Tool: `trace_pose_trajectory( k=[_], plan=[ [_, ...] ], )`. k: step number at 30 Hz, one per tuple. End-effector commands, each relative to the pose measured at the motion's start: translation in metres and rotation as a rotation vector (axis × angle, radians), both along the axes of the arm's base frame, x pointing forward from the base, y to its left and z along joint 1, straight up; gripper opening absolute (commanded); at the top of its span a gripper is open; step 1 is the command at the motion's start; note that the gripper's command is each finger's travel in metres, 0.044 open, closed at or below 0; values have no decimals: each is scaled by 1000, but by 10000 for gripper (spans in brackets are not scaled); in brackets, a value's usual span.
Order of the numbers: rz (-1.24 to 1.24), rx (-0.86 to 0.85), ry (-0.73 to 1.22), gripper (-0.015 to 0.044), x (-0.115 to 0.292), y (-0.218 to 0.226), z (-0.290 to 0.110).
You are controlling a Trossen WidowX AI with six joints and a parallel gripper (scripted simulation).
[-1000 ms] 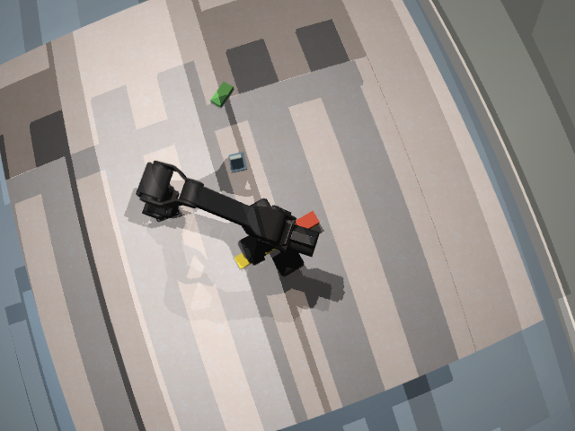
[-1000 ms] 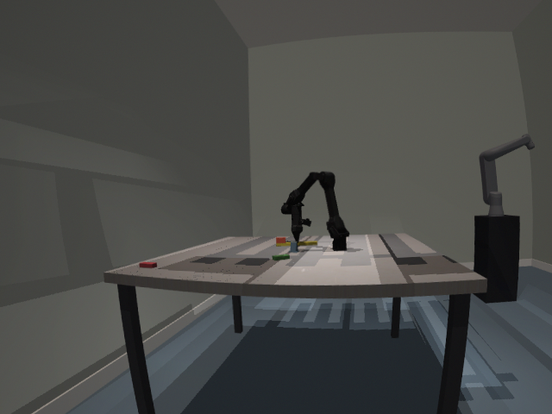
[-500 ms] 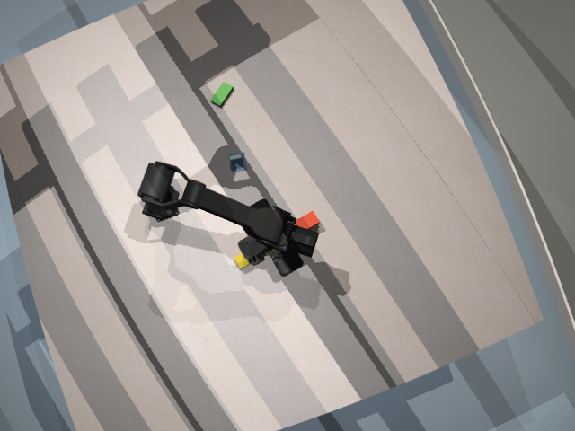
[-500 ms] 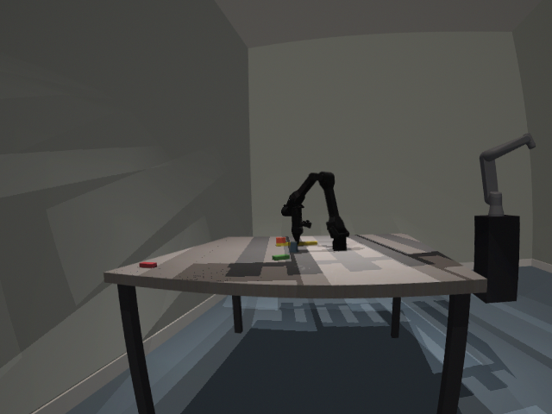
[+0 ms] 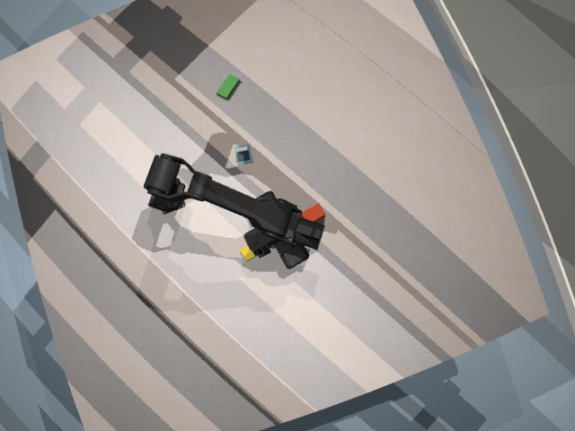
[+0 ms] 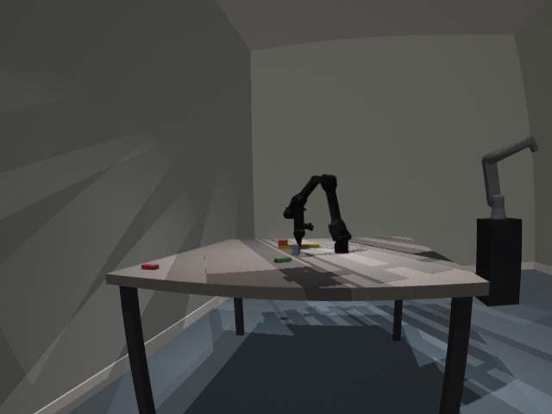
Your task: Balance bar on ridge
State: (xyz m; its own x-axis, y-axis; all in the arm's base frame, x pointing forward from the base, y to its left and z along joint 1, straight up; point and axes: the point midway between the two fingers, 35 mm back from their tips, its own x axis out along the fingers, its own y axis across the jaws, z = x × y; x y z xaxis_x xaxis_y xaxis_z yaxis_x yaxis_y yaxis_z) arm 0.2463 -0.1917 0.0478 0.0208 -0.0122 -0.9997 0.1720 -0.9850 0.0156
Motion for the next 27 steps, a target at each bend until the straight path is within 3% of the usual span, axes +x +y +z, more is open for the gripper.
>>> trace_pose_trajectory(
  k=[1, 3, 7, 27],
  plan=[
    [0, 0, 0, 118, 0, 0, 0],
    [0, 0, 0, 104, 0, 0, 0],
    [0, -1, 0, 0, 1, -1, 6],
    [-3, -2, 0, 0, 3, -2, 57]
  ],
)
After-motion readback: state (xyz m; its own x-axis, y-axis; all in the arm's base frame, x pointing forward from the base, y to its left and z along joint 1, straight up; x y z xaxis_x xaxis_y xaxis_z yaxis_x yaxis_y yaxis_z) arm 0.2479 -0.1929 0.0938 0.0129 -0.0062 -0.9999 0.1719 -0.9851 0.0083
